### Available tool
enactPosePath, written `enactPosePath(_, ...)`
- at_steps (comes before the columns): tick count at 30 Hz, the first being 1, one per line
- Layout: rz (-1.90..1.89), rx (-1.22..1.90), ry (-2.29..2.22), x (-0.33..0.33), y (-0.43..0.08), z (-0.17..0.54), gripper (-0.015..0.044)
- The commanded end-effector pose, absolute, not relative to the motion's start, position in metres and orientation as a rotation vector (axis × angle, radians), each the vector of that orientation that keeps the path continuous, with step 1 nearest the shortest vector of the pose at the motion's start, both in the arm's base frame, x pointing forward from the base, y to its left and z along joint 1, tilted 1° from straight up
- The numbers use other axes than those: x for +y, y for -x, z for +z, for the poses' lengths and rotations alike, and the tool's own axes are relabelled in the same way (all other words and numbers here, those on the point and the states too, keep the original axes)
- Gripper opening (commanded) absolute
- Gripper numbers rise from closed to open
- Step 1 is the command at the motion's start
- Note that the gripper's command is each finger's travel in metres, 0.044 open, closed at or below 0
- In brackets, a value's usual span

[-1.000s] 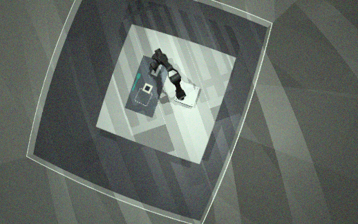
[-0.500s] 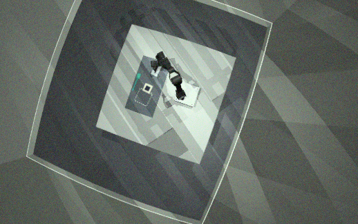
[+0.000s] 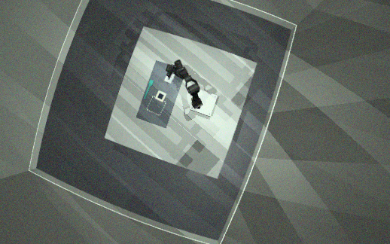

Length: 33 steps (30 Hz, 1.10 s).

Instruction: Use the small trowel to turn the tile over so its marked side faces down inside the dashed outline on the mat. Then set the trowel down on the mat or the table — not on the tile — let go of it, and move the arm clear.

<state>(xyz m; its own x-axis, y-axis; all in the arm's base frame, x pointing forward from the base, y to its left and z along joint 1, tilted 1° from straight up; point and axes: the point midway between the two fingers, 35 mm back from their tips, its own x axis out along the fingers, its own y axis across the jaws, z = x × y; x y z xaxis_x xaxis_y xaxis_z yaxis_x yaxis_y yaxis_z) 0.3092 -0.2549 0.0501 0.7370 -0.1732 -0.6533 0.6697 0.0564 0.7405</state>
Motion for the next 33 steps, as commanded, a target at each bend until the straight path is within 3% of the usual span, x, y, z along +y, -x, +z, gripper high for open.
enactPosePath(1,-0.679,0.391,-1.513,-0.246,-0.304,0.047,0.0300)
enactPosePath(33,-0.679,0.382,-1.532,-0.252,-0.332,0.025,0.0300)
